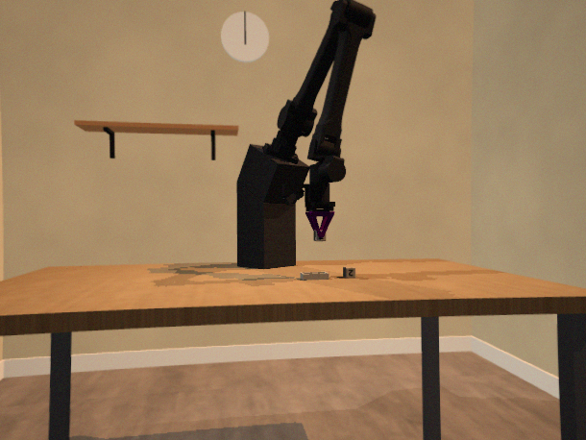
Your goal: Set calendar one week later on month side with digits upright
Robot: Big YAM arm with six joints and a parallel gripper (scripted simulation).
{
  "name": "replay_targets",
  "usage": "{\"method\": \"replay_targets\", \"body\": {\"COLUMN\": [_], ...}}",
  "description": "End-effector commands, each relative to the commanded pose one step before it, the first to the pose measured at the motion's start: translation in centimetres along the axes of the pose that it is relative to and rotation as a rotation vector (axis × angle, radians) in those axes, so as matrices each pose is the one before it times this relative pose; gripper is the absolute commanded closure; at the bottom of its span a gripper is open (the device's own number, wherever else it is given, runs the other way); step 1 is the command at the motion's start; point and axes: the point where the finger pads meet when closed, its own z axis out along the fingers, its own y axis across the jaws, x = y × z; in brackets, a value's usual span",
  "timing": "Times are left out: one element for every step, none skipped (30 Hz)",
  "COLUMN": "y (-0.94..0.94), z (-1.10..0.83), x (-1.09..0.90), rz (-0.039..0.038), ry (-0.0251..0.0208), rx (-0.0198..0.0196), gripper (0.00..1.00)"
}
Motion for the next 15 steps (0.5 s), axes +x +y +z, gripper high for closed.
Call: {"method": "replay_targets", "body": {"y": [0.261, -0.006, -0.008, -0.008, 0.007, 0.0, 0.0, 0.164, -0.1, -0.118, -0.013, -0.01, -0.01, -0.011, -0.011], "z": [0.781, 0.199, 0.226, 0.251, 0.267, 0.0, 0.0, 0.202, 0.359, 0.377, 0.336, 0.342, 0.344, 0.342, 0.335], "x": [0.419, -0.005, -0.002, -0.003, -0.049, 0.0, 0.0, -0.521, 0.257, 0.308, 0.004, -0.004, -0.003, -0.001, -0.001], "rz": [-0.00086, 0.00046, 0.00002, 0.00002, 0.00104, 0.0, 0.0, 0.0093, -0.00362, -0.00662, 0.00002, 0.00002, 0.00002, 0.00002, 0.00002], "ry": [0.0032, -0.00025, -0.00006, -0.00014, -0.0006, 0.0, 0.0, -0.00496, 0.00196, 0.00337, 0.00027, -0.00018, -0.00014, -0.00002, -0.00002], "rx": [-0.00634, 0.00001, 0.00006, 0.00005, -0.00028, 0.0, 0.0, -0.00365, 0.00187, 0.00239, 0.00017, 0.00006, 0.00006, 0.00009, 0.00009], "gripper": [0.74, 0.74, 0.74, 0.74, 0.74, 0.74, 0.74, 0.74, 0.74, 0.74, 0.74, 0.74, 0.74, 0.74, 0.74]}}
